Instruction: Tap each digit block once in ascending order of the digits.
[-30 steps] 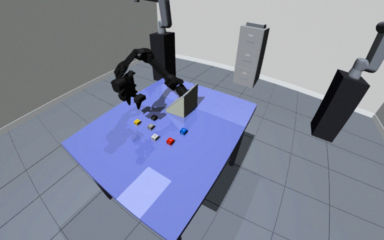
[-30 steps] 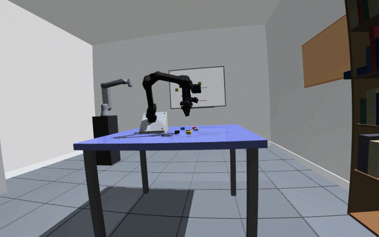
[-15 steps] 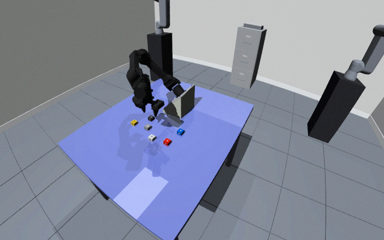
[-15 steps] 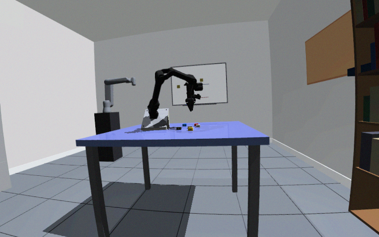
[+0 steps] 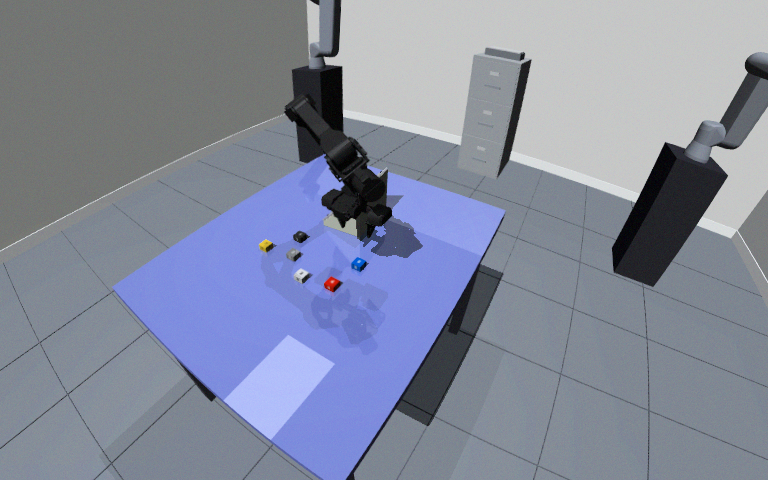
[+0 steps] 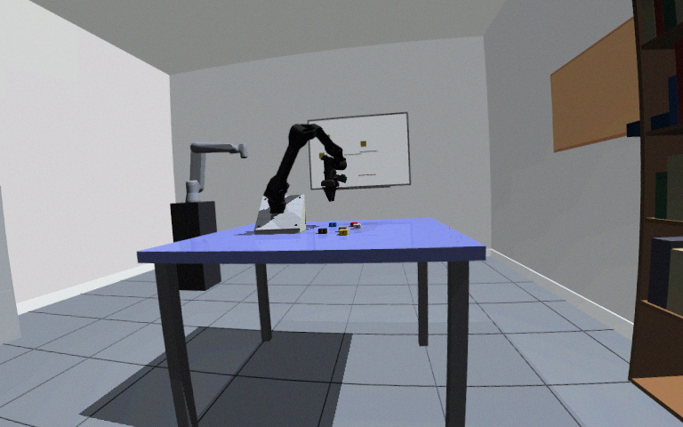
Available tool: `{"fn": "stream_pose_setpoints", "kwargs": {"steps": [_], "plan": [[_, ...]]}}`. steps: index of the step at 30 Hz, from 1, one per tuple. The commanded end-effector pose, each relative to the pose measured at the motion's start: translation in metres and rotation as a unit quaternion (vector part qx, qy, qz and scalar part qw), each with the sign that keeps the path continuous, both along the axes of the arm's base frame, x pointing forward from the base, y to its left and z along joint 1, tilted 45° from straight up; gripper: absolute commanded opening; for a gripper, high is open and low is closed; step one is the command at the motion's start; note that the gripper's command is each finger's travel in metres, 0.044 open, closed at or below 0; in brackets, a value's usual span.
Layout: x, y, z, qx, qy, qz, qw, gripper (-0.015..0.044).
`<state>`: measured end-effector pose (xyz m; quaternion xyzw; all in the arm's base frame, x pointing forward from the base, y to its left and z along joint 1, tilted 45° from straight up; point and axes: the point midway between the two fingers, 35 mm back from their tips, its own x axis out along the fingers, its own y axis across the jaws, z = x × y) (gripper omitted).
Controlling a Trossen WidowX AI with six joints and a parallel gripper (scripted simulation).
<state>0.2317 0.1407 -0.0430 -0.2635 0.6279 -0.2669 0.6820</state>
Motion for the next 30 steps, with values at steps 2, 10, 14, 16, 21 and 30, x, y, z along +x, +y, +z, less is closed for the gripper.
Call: {"fn": "stream_pose_setpoints", "kwargs": {"steps": [2,10,14,16,21,30], "plan": [[0.0,-0.018,-0.028,0.001,-0.005,-0.007,1.0,0.0321],[0.001,-0.055,-0.062,-0.001,-0.005,-0.008,1.0,0.0111],[0.001,-0.055,-0.062,-0.001,-0.005,-0.008,1.0,0.002],[0.001,-0.055,-0.062,-0.001,-0.005,-0.008,1.0,0.002],[0.001,-0.055,-0.062,-0.001,-0.005,-0.008,1.0,0.002],[0.002,-0.059,-0.066,-0.001,-0.006,-0.007,1.0,0.002]]}}
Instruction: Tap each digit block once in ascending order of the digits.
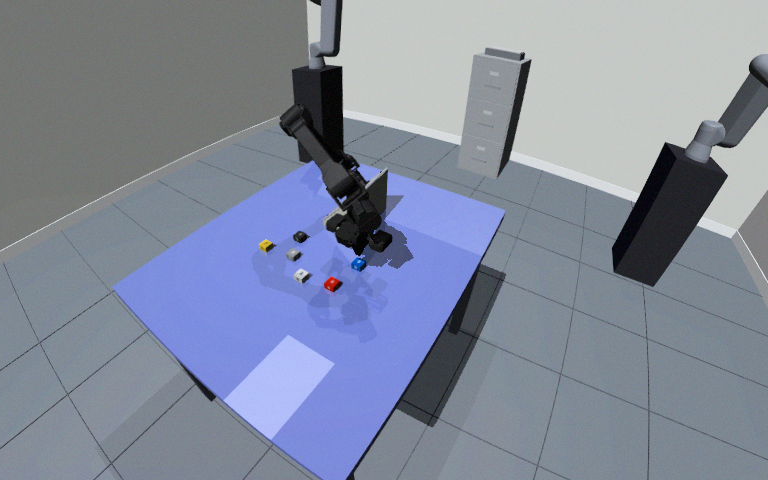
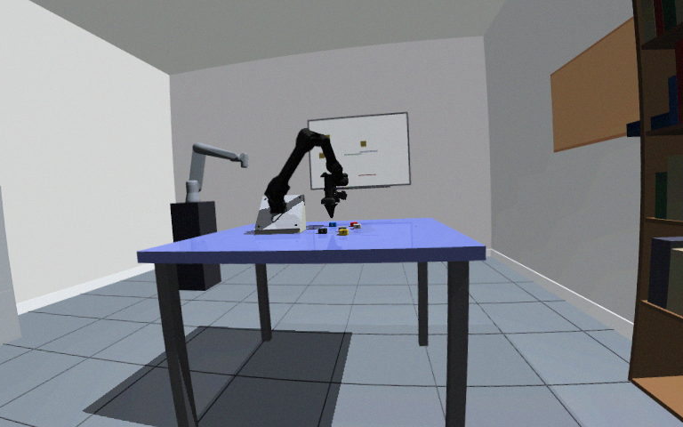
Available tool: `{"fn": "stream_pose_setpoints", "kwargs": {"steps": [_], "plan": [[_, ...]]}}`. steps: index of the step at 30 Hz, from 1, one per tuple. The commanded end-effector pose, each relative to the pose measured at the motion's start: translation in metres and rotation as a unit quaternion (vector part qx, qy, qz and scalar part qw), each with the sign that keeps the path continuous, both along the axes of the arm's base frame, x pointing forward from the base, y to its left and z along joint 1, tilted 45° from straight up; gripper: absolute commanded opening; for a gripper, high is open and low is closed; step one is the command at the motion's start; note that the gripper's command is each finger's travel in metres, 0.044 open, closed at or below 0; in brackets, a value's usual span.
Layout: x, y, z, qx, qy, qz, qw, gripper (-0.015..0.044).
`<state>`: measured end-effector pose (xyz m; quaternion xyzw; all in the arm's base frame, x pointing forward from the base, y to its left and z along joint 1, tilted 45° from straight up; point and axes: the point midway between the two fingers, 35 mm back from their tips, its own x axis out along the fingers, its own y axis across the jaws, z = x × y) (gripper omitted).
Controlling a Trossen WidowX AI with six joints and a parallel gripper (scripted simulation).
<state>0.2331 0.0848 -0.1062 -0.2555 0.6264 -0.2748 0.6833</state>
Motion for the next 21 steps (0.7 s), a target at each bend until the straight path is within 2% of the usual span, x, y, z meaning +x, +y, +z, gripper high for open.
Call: {"fn": "stream_pose_setpoints", "kwargs": {"steps": [1,21], "plan": [[0.001,-0.004,-0.004,-0.002,0.001,0.002,1.0,0.002],[0.002,-0.021,-0.02,-0.003,0.0,0.002,1.0,0.002]]}}
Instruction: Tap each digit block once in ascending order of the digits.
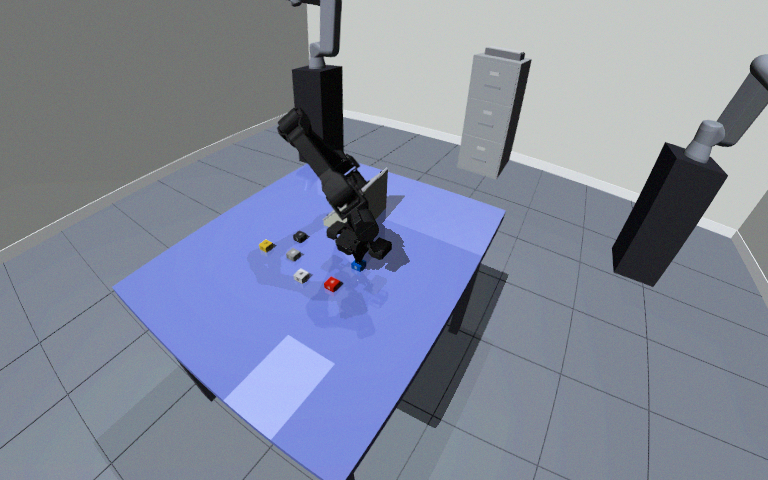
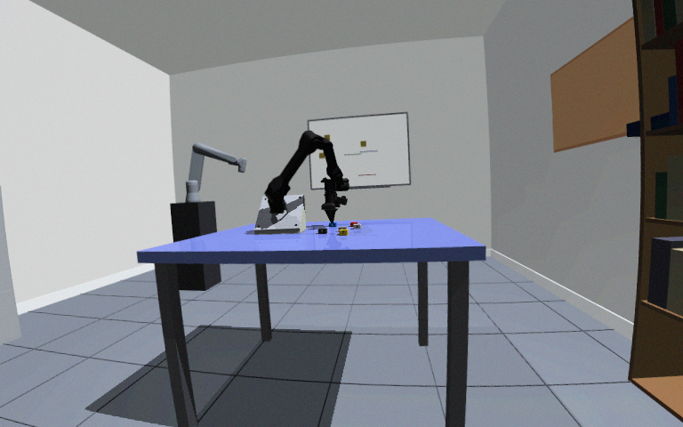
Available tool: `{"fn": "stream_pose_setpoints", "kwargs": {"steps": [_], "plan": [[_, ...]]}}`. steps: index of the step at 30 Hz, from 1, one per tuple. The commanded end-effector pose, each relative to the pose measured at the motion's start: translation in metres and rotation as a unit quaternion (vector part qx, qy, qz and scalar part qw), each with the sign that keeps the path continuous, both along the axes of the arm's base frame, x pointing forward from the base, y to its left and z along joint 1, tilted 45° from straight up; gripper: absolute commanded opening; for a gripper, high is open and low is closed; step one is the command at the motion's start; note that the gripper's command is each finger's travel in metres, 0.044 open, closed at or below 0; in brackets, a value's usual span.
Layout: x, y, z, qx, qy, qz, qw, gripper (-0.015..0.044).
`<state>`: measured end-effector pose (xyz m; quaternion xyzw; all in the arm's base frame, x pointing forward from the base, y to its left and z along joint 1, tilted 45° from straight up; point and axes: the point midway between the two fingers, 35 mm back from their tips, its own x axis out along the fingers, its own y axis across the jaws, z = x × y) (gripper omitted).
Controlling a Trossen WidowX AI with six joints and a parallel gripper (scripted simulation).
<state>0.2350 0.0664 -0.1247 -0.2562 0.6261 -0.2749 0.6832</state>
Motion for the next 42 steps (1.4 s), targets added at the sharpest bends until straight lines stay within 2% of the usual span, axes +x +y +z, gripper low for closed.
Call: {"fn": "stream_pose_setpoints", "kwargs": {"steps": [1,4,9,14,22,30,37,42], "plan": [[0.0,0.002,0.002,0.0,0.0,0.0,1.0,0.002],[-0.002,0.019,0.02,-0.001,0.001,0.002,1.0,0.002],[-0.002,0.022,0.022,-0.001,0.001,0.002,1.0,0.002],[-0.007,0.074,0.075,0.001,0.001,0.002,1.0,0.002],[-0.007,0.075,0.079,0.001,0.002,0.002,1.0,0.002],[0.017,0.005,0.162,0.01,0.004,0.006,1.0,0.002],[0.002,-0.073,0.228,-0.002,0.002,0.003,1.0,0.002],[-0.006,-0.089,0.239,-0.006,0.003,0.002,1.0,0.002]]}}
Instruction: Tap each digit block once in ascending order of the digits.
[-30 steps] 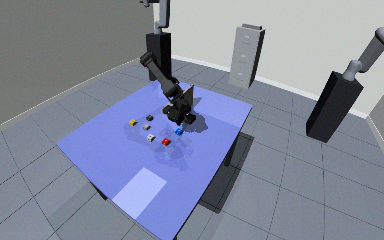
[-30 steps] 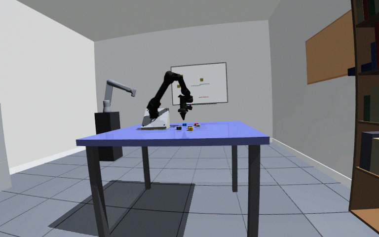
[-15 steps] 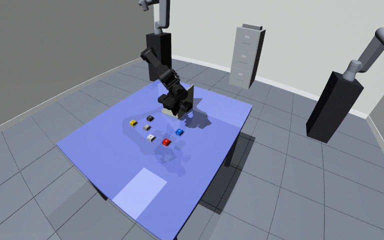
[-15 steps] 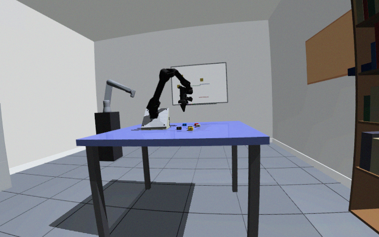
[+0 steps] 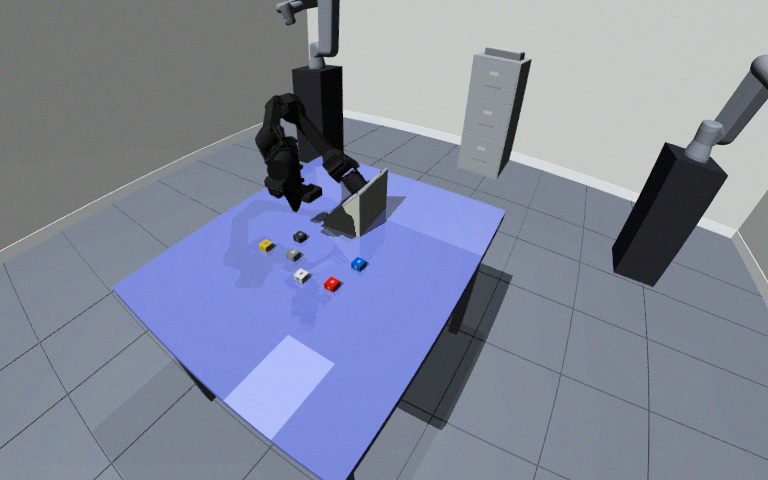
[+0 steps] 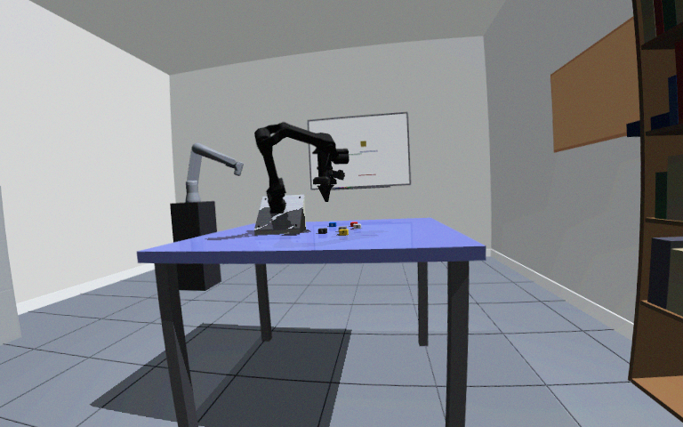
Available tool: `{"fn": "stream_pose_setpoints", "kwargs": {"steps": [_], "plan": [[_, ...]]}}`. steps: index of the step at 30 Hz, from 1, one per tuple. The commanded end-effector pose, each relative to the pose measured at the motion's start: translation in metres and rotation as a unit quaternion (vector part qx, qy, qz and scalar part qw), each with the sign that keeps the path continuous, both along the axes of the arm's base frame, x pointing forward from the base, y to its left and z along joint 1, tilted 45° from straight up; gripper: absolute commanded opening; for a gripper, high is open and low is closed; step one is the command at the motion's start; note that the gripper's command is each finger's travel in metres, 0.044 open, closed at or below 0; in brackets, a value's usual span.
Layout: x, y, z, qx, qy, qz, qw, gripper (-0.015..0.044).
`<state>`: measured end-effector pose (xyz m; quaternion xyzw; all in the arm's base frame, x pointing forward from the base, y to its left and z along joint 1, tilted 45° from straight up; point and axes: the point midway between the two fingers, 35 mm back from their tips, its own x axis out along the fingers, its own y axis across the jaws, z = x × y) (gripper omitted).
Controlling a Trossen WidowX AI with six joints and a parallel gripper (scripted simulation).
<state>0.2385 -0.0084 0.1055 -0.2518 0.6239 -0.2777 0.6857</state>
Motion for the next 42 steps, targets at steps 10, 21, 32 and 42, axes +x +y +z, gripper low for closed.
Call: {"fn": "stream_pose_setpoints", "kwargs": {"steps": [10,21,32,42], "plan": [[-0.003,-0.064,-0.041,-0.007,0.007,0.005,1.0,0.002],[-0.004,-0.073,-0.049,-0.009,0.007,0.005,1.0,0.002],[-0.003,-0.086,-0.062,-0.009,0.007,0.005,1.0,0.002],[-0.002,-0.093,-0.068,-0.01,0.007,0.005,1.0,0.002]]}}
